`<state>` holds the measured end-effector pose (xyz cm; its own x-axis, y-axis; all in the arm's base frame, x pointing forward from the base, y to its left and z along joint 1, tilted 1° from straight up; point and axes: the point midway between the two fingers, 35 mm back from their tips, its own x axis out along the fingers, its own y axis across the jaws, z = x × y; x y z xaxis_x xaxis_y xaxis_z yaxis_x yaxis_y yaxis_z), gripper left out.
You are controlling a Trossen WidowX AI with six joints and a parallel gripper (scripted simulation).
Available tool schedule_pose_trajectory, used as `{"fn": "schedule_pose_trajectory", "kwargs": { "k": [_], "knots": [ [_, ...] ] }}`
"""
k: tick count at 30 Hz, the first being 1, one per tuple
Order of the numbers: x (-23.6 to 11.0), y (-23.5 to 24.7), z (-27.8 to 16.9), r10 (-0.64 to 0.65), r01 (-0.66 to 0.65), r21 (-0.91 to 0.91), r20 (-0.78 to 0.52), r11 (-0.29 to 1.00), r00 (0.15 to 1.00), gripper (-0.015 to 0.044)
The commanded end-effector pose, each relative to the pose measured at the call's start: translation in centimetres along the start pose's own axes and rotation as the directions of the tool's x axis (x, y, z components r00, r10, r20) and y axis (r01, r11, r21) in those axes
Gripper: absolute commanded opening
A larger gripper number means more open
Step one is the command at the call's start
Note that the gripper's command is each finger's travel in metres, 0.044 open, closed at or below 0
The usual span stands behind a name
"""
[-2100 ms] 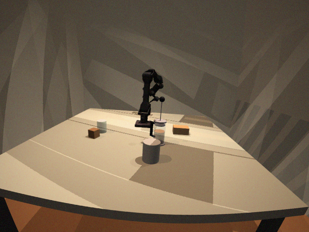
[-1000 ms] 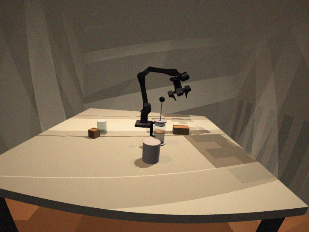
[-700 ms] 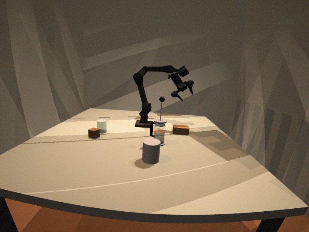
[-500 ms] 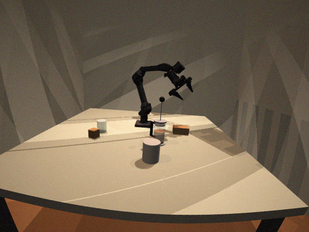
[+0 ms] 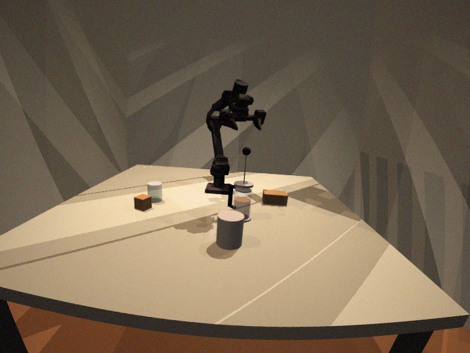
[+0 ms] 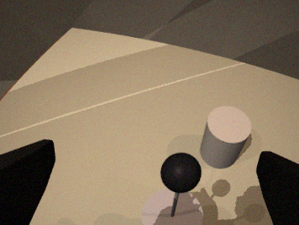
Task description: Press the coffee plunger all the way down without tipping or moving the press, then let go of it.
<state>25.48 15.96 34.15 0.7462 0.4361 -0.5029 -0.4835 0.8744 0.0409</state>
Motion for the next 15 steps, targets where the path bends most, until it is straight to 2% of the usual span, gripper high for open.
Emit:
{"fn": "schedule_pose_trajectory", "kwargs": {
  "k": [1,10,15],
  "knots": [
    [-0.1,-1.4,0.3,-0.048,0.049,-0.046,0.022,0.998,0.999,0.0440],
    [2.9,-1.7,-4.6,-0.048,0.049,-0.046,0.023,0.998,0.999,0.0440],
    [3.1,-1.7,-4.6,-0.048,0.049,-0.046,0.023,0.998,0.999,0.0440]
  ]
}}
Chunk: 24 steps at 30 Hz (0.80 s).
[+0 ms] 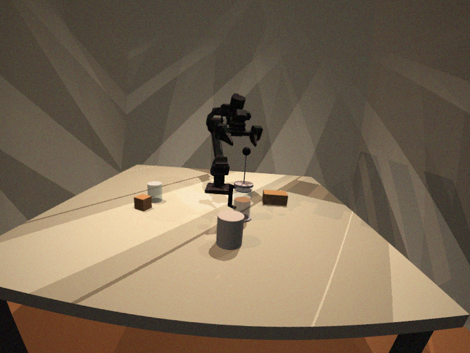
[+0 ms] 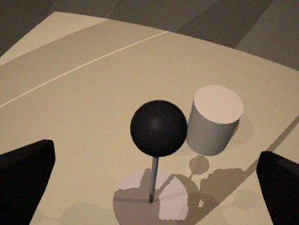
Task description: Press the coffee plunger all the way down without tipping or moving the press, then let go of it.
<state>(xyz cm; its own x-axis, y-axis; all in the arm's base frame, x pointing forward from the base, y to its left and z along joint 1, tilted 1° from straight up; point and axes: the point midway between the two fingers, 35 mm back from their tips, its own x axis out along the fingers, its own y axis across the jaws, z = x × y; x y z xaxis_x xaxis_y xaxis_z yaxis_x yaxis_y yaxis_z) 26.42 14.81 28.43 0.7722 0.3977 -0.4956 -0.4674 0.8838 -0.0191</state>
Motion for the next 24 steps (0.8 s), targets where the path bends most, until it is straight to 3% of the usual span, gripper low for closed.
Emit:
{"fn": "schedule_pose_trajectory", "kwargs": {
  "k": [1,24],
  "knots": [
    [0.1,-0.1,0.1,-0.003,0.003,-0.004,0.013,1.000,1.000,0.0440],
    [3.6,-0.1,0.2,-0.003,0.003,-0.004,0.015,1.000,1.000,0.0440]
  ]
}}
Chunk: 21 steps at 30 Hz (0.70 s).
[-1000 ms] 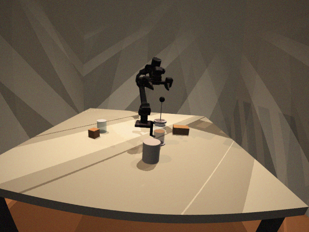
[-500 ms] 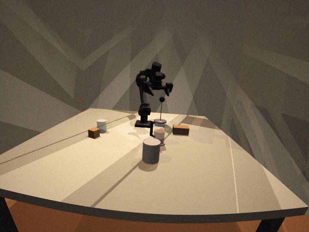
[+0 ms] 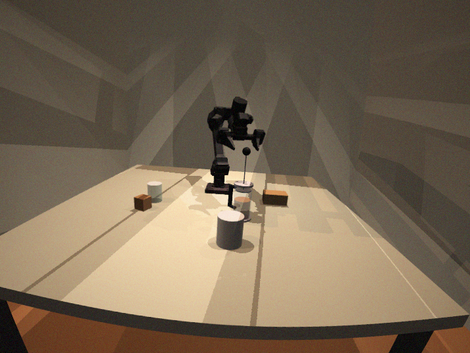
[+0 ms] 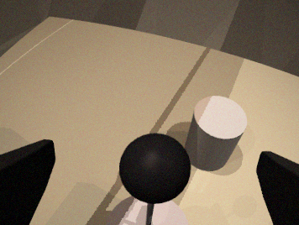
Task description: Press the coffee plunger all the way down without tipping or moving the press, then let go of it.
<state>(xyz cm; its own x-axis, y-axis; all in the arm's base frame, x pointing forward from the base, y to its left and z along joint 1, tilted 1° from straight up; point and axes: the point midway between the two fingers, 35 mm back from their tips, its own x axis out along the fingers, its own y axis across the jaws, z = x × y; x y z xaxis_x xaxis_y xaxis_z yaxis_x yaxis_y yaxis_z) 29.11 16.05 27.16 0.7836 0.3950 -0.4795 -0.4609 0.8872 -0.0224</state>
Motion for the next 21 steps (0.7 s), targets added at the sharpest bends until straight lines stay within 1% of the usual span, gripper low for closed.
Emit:
{"fn": "schedule_pose_trajectory", "kwargs": {
  "k": [1,3,14,18,21],
  "knots": [
    [0.57,0.08,-0.15,0.005,-0.005,-0.005,-0.003,1.000,1.000,0.0440],
    [0.67,0.08,-0.15,0.005,-0.005,-0.005,-0.003,1.000,1.000,0.0440],
    [0.67,0.08,-0.15,0.005,-0.005,-0.005,-0.003,1.000,1.000,0.0151],
    [0.67,0.08,-0.15,0.005,-0.005,-0.005,-0.003,1.000,1.000,0.0125],
    [0.67,0.08,-0.15,0.005,-0.005,-0.005,-0.003,1.000,1.000,0.0123]
  ]
}}
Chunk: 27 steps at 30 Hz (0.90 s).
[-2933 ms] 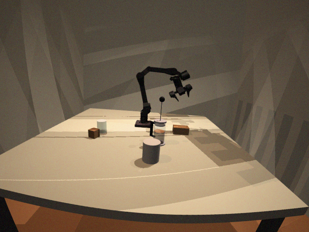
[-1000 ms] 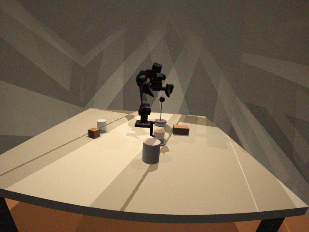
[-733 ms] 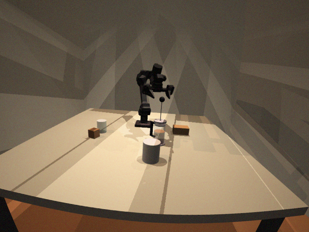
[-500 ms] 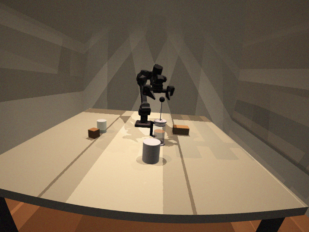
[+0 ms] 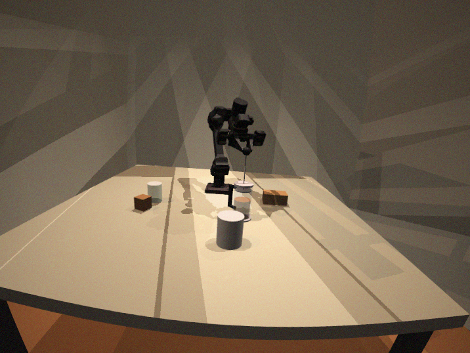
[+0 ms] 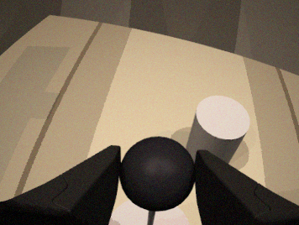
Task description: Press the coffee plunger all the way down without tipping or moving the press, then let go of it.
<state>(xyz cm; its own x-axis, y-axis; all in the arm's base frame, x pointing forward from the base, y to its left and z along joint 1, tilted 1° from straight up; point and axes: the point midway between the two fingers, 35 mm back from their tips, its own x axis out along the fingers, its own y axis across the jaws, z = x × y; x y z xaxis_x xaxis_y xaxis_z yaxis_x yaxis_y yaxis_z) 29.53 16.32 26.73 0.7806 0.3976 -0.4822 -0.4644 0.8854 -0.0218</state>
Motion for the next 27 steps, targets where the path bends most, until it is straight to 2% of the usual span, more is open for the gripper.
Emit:
{"fn": "schedule_pose_trajectory", "kwargs": {
  "k": [1,27],
  "knots": [
    [0.0,0.0,0.0,0.001,-0.001,-0.003,0.000,1.000,1.000,0.0123],
    [2.3,0.0,-2.7,0.001,-0.001,-0.003,0.001,1.000,1.000,0.0123]
  ]
}}
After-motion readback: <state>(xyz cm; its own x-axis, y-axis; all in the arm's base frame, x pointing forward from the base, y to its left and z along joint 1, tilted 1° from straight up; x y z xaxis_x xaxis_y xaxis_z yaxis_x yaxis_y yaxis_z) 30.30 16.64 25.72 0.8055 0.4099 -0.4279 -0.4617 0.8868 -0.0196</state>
